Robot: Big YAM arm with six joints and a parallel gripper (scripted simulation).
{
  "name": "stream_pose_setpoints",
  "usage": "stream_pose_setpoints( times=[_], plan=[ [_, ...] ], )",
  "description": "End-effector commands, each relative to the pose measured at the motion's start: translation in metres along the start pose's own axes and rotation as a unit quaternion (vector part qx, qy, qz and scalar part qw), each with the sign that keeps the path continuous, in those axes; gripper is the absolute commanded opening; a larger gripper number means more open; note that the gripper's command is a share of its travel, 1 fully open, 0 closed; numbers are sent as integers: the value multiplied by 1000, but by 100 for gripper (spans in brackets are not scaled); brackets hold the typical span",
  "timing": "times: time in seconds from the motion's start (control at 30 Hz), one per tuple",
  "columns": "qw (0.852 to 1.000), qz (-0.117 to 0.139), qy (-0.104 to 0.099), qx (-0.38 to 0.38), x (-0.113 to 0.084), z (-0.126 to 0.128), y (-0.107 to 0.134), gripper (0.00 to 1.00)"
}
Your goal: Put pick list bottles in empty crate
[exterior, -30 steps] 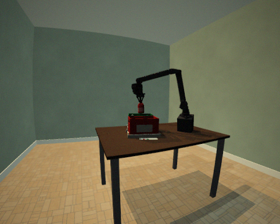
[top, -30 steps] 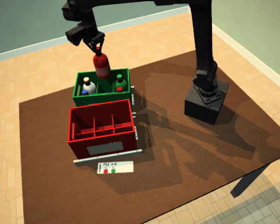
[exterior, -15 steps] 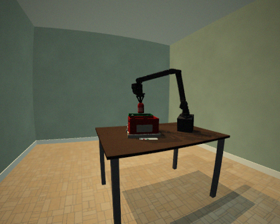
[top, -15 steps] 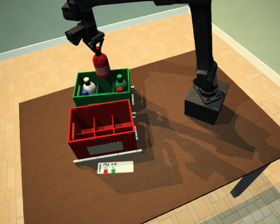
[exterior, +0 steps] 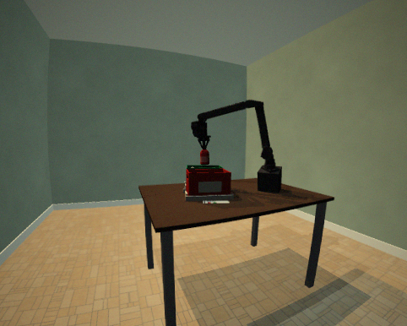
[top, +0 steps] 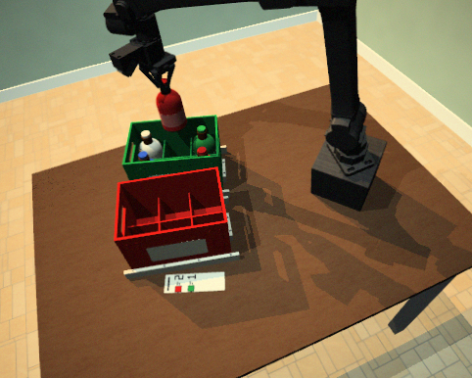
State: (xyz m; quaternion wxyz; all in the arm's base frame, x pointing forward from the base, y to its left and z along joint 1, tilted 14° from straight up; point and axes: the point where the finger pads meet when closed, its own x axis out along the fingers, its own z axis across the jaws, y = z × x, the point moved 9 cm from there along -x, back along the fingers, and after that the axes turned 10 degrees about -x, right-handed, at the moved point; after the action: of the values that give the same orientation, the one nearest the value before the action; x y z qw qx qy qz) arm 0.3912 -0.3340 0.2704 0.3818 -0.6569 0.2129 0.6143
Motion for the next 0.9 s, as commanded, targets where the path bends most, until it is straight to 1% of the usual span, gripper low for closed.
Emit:
stream_pose_setpoints(
  times=[0.0, 0.07, 0.1, 0.13, 0.17, 0.2, 0.27, 0.3, 0.37, 0.4, 0.47, 0.5, 0.53, 0.57, 0.6, 0.63, 0.67, 0.73, 0.77, 0.8, 0.83, 0.87],
  plan=[
    [999, -5, 36, -7, -29, 12, -16, 0],
    [1000, -4, 27, -5, -29, 18, -18, 0],
    [999, -4, 31, -6, -32, 18, -20, 0],
    [999, -6, 44, -9, -41, 15, -24, 0],
    [999, -7, 46, -10, -40, 17, -25, 0],
    [999, -5, 36, -7, -31, 22, -23, 0],
    [1000, -4, 30, -5, -28, 28, -24, 0],
    [999, -5, 40, -8, -36, 25, -28, 0],
    [999, -5, 40, -8, -36, 25, -28, 0],
    [998, -10, 62, -1, -53, 18, -22, 0],
    [999, -4, 35, -6, -28, 32, -27, 0],
    [999, -4, 33, -6, -28, 35, -29, 0],
    [1000, -3, 28, -5, -27, 38, -30, 0],
    [1000, -4, 29, -5, -29, 39, -32, 0],
    [999, -8, 45, -9, -39, 35, -37, 0],
    [999, -8, 47, -10, -40, 36, -38, 0],
    [999, -6, 36, -7, -29, 42, -36, 0],
    [1000, -4, 28, -5, -27, 48, -37, 0],
    [1000, -4, 30, -6, -29, 49, -38, 0],
    [999, -7, 43, -9, -38, 46, -43, 0],
    [999, -8, 47, -10, -39, 46, -44, 0],
    [999, -6, 37, -7, -31, 51, -42, 0]
  ],
)
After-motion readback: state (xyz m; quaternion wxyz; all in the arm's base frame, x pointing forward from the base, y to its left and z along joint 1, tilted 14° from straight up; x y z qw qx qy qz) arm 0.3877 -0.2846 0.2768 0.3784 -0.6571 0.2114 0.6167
